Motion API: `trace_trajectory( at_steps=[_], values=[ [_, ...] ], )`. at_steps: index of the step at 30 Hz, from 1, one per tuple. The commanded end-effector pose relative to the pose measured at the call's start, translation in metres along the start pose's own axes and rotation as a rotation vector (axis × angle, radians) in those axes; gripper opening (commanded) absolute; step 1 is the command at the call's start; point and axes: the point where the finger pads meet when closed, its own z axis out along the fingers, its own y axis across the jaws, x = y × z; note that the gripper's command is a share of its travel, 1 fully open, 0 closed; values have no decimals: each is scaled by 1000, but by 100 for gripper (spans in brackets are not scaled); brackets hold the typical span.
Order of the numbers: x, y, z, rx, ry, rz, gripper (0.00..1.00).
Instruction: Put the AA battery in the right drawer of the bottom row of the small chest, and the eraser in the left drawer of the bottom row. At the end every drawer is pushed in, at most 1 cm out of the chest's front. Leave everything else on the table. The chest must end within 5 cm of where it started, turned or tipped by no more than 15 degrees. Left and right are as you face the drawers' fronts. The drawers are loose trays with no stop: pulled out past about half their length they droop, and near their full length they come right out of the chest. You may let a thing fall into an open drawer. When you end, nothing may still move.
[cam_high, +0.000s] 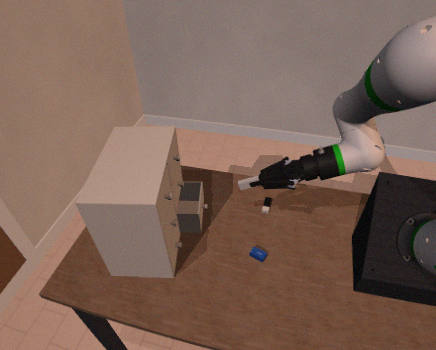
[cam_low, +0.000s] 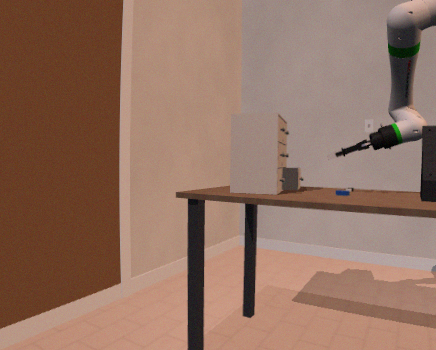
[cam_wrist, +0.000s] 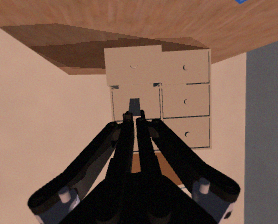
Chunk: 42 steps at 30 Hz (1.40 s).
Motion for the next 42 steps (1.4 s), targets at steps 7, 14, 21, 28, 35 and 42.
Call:
trace_trajectory(
  at_steps=[7,14,21,28,35,42],
  values=[
    [1,0,2,0,0,0,0],
    [10,0,13,0,0,0,0],
    [32,0,44,0,0,0,0],
    [50,0,67,0,0,0,0],
    [66,0,90,0,0,0,0],
    [70,0,94,0,0,0,0]
  ],
)
